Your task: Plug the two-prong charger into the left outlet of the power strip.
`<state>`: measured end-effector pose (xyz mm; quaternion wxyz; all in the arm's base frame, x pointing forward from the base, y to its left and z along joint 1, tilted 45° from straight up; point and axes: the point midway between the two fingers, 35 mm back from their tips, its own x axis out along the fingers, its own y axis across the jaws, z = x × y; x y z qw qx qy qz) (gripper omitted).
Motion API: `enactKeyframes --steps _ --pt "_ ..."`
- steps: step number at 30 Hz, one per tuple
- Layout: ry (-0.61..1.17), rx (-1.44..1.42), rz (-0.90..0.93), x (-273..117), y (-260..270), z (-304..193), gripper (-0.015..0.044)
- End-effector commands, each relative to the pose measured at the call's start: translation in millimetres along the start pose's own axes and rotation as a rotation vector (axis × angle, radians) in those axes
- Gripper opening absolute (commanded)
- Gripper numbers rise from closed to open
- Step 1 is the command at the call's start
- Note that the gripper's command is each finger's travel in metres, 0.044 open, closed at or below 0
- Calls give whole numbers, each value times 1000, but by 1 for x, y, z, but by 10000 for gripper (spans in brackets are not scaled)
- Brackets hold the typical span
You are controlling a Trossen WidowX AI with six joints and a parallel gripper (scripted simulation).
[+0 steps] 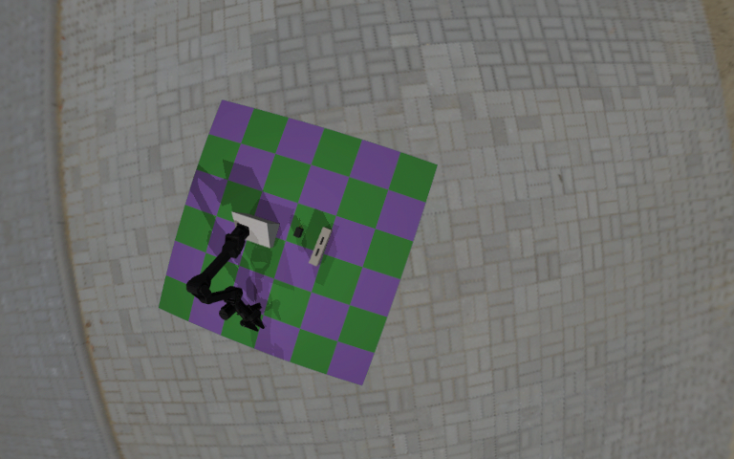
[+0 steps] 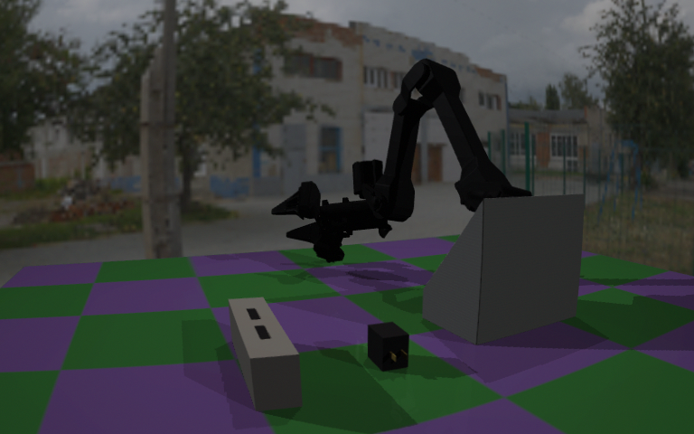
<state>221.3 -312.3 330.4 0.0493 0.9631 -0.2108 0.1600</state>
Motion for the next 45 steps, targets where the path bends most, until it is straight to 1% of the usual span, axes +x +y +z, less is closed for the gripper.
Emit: enactKeyframes --steps 1,6,16,29,37,45 --pt "0 71 13 7 2 -1 440" --pt "-4 138 19 14 2 -1 440" --pt "-14 259 -47 36 -30 -1 440" --pt "-134 562 -53 62 -64 38 440" --pt "-162 594 -140 67 -105 44 440" --pt "-249 731 -123 75 -128 67 440"
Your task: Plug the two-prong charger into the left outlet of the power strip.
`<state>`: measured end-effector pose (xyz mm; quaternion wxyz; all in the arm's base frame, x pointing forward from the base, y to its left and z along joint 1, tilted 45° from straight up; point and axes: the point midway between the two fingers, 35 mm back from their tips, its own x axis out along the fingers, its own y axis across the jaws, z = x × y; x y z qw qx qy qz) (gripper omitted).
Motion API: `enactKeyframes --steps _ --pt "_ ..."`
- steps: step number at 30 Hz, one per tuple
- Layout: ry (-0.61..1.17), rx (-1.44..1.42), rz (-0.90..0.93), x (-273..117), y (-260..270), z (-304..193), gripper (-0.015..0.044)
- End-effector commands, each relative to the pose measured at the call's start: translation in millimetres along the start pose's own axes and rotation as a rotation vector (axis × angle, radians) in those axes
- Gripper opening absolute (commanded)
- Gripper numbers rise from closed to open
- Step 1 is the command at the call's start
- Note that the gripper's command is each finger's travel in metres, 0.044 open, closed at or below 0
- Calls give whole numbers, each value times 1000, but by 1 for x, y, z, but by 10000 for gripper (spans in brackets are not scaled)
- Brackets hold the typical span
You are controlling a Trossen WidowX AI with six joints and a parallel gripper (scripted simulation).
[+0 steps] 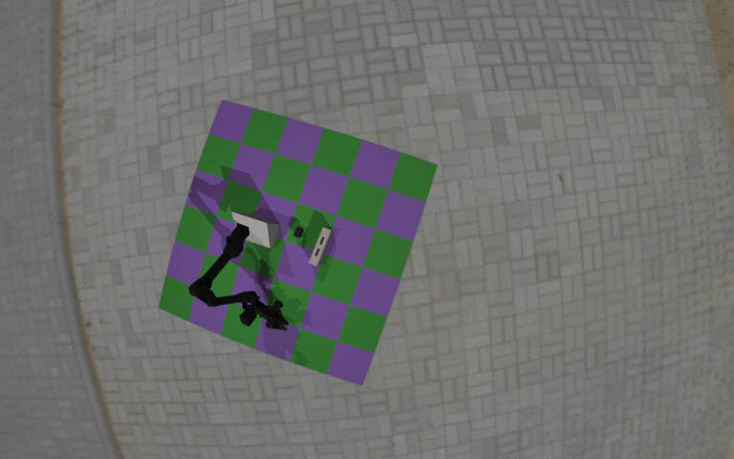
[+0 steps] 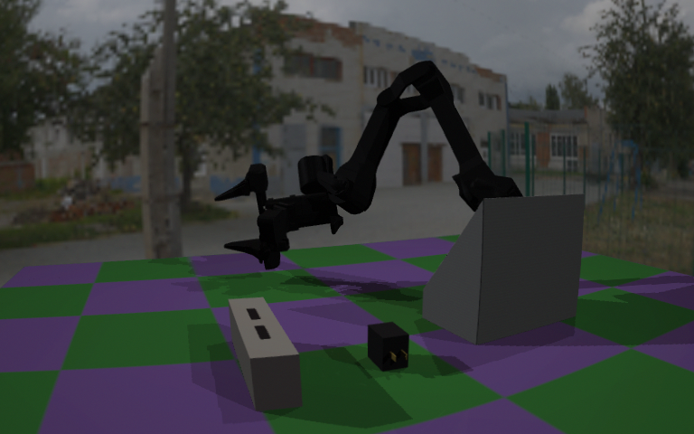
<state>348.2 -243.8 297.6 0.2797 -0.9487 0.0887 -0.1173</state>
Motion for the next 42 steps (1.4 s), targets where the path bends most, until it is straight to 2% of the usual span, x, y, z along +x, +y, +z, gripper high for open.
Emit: enactKeyframes --steps 1,24,42 --pt "-43 88 18 10 -3 19 440" --pt "-310 506 200 41 -27 139 440" --pt "-509 732 417 32 -55 238 440"
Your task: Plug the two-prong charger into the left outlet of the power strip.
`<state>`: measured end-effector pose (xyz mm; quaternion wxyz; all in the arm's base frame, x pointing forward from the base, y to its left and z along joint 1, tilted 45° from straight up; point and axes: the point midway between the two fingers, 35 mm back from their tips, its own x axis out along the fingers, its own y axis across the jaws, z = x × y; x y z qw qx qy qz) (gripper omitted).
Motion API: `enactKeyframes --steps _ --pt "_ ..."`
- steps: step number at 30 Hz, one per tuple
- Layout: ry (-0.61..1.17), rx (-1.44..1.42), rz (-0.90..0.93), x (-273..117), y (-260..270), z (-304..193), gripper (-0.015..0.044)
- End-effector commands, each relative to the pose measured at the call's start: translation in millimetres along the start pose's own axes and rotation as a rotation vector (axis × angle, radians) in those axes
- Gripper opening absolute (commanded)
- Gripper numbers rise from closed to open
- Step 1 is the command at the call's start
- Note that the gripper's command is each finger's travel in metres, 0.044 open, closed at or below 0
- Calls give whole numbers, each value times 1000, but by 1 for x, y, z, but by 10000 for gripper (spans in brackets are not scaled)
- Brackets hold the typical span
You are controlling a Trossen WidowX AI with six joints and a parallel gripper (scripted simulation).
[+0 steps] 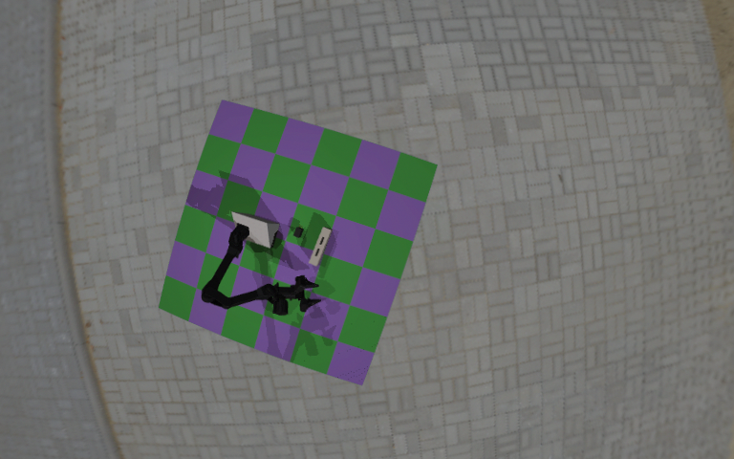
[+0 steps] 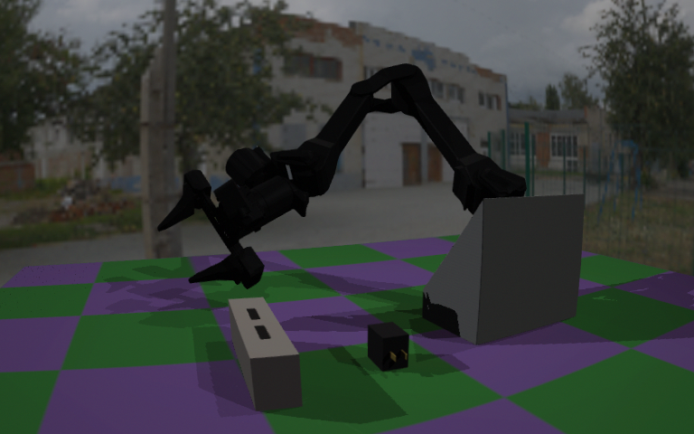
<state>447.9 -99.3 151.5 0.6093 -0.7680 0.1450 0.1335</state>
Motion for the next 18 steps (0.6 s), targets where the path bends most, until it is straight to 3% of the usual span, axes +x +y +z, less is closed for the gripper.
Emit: enactKeyframes --steps 1,18 --pt "-31 58 62 6 10 22 440" --pt "-88 200 385 12 68 108 440"
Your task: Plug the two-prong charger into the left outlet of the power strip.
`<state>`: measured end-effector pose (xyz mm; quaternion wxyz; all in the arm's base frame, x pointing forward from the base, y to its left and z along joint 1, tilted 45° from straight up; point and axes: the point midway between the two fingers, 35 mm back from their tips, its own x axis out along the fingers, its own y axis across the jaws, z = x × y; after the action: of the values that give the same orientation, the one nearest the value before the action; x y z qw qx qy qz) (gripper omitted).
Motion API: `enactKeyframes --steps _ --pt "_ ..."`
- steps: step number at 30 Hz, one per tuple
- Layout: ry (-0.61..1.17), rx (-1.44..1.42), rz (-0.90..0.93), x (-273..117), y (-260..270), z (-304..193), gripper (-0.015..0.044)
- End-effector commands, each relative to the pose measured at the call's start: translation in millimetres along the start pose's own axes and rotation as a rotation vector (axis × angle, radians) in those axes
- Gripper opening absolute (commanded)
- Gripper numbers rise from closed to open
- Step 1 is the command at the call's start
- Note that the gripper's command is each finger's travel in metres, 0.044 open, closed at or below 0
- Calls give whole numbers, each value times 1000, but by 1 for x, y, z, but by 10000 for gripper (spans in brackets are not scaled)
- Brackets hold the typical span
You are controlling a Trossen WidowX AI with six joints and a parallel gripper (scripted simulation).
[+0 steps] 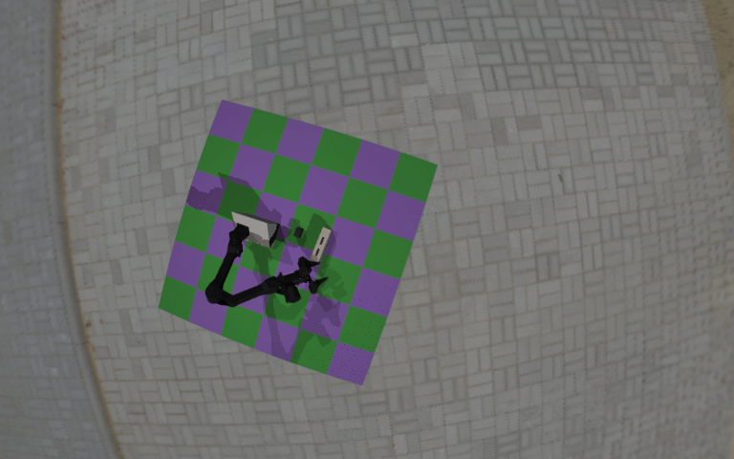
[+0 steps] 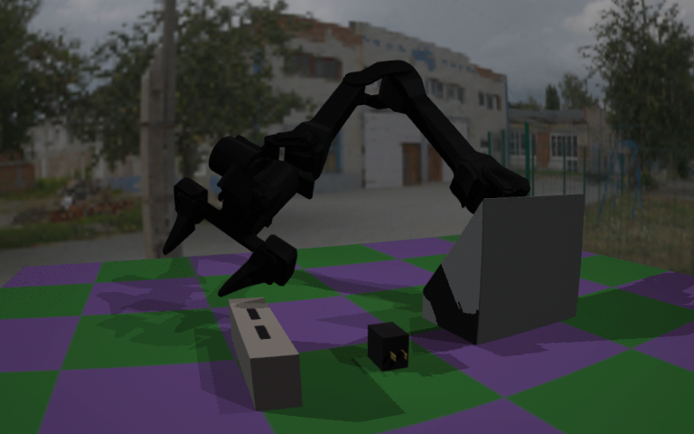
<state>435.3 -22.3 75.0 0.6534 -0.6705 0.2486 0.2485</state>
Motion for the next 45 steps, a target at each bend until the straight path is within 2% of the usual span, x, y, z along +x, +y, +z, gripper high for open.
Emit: enactKeyframes --steps 1,22,35,45 --pt "6 28 88 6 18 16 440" --pt "195 71 500 7 118 75 440" --pt "379 -1 651 -10 164 92 440" --pt "592 -139 728 -34 192 94 440"
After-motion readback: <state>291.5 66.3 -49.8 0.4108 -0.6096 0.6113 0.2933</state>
